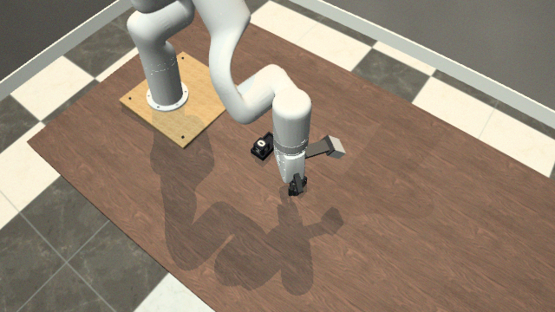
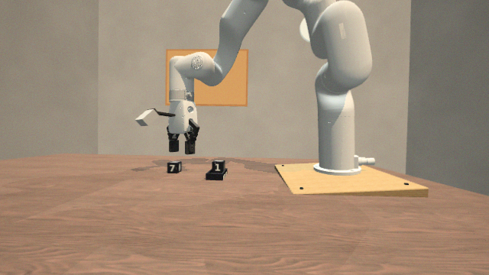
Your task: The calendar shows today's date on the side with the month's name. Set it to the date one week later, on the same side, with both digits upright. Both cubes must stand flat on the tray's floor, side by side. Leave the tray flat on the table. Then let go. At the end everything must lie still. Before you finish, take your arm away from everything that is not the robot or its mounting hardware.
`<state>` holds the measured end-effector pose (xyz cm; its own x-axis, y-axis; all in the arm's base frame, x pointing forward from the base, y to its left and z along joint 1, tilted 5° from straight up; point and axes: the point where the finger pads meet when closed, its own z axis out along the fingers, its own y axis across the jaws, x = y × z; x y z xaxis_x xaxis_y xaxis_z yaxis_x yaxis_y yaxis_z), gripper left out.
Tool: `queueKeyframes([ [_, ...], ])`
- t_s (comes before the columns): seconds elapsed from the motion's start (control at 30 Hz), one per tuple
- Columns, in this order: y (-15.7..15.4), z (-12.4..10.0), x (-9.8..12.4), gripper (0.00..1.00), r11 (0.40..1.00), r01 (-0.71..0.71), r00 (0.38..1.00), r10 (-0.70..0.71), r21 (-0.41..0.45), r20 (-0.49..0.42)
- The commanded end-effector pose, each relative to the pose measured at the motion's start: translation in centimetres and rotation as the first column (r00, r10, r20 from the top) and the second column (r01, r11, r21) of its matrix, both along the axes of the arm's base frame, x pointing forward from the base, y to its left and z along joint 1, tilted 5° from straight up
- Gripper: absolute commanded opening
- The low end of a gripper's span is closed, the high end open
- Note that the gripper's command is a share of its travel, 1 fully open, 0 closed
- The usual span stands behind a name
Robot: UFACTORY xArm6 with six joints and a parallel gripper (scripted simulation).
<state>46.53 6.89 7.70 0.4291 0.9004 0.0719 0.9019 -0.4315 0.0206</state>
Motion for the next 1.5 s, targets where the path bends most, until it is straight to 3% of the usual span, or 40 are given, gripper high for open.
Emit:
queueKeyframes([
  [0.0,0.2,0.2,-0.2,1.0,1.0,0.016,1.0,-0.016,0.001,0.006],
  [0.2,1.5,0.2,-2.5,1.0,0.999,0.045,0.999,-0.045,0.002,0.004],
  [0.47,1.7,0.1,-2.9,1.0,0.997,0.072,0.997,-0.072,0.004,0.002],
  [0.63,3.0,0.1,-5.0,1.0,0.996,0.089,0.996,-0.089,0.005,0.001],
  [0.87,3.3,0.1,-5.6,1.0,0.992,0.129,0.992,-0.129,0.007,-0.001],
  [0.97,4.3,0.0,-7.3,1.0,0.991,0.132,0.991,-0.132,0.007,-0.001],
  [1.3,4.8,0.0,-8.2,1.0,0.985,0.17,0.985,-0.17,0.009,-0.004],
  [1.47,6.0,0.0,-10.3,1.0,0.985,0.175,0.985,-0.175,0.009,-0.004],
])
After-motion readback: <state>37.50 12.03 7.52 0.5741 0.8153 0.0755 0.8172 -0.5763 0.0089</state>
